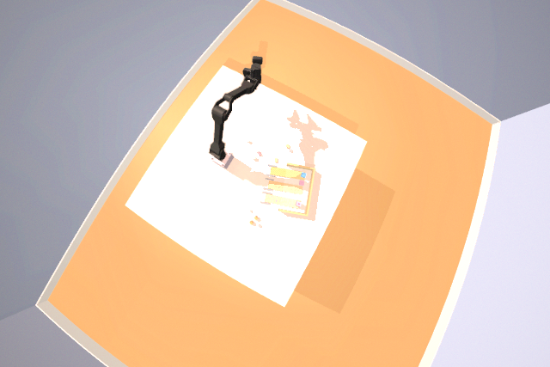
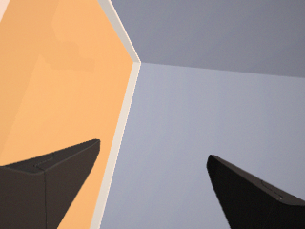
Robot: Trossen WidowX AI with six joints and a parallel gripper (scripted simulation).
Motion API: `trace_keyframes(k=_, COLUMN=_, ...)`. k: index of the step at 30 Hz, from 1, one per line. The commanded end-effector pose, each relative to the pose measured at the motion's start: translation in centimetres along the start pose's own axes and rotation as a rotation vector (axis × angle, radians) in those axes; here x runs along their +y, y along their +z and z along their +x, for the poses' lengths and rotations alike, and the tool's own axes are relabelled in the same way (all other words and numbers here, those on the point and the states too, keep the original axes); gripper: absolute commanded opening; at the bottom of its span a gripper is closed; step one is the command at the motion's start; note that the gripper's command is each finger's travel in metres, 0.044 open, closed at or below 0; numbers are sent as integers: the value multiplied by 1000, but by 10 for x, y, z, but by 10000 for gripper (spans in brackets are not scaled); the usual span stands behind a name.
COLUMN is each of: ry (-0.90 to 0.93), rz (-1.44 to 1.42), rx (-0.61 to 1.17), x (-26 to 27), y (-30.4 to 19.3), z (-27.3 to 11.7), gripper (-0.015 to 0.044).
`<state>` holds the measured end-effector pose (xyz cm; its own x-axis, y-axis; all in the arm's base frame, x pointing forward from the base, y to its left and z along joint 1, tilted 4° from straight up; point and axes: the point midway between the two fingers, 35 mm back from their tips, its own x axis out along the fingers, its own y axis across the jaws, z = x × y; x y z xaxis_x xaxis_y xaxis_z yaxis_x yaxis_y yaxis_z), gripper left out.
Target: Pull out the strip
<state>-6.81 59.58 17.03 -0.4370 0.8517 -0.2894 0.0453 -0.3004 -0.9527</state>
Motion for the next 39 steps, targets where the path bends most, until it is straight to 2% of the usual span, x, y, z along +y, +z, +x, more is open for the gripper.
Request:
trace_keyframes(k=1, ry=2, rz=182, rx=153, x=2, y=-57, z=-47, gripper=400)
trace_keyframes(k=12, ry=-72, rz=669, rx=544, x=35, y=-166, z=-189, gripper=400)
trace_keyframes(k=21, ry=-250, rz=1045, rx=880, x=80, y=-211, z=-325, gripper=400)
trace_keyframes(k=30, ry=-561, rz=1411, rx=1222, x=142, y=-206, z=-464, gripper=400)
trace_keyframes(k=39, ry=-1056, rz=1720, rx=1553, x=216, y=-146, z=-583, gripper=400)
